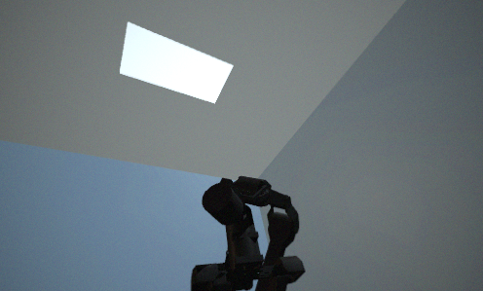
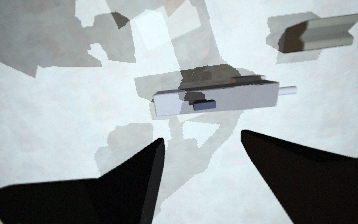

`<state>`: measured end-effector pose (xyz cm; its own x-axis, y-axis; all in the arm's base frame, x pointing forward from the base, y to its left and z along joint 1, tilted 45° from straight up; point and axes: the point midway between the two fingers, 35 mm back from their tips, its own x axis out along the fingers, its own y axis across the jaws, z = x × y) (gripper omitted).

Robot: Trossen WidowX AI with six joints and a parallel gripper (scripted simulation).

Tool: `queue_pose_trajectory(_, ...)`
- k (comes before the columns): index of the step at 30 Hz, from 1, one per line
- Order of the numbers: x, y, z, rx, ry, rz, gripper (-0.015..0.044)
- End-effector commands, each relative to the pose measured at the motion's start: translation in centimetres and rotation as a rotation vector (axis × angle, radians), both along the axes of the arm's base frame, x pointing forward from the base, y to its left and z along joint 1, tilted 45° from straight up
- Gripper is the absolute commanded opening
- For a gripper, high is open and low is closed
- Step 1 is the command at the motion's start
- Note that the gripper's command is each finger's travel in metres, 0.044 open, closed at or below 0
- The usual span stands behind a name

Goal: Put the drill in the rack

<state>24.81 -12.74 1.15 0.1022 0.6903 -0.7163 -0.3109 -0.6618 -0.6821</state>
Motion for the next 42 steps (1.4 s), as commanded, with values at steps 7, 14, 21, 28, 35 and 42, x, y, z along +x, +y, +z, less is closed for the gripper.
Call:
queue_pose_trajectory(7, 1.6, 2.6, 0.5, -0.085, -0.5, 0.537, 0.044)
queue_pose_trajectory(14, 3.1, 5.3, 1.3, -0.17, -1.046, 1.121, 0.044)
queue_pose_trajectory(21, 4.3, 8.2, 2.1, -0.244, -1.598, 1.706, 0.044)
queue_pose_trajectory(28, 5.0, 10.6, 2.7, -0.29, -1.991, 2.108, 0.044)
queue_pose_trajectory(35, 5.4, 12.7, 3.4, -0.334, -2.368, 2.48, 0.044)
queue_pose_trajectory(42, 5.7, 14.9, 4.0, -0.384, -2.755, 2.839, 0.044)
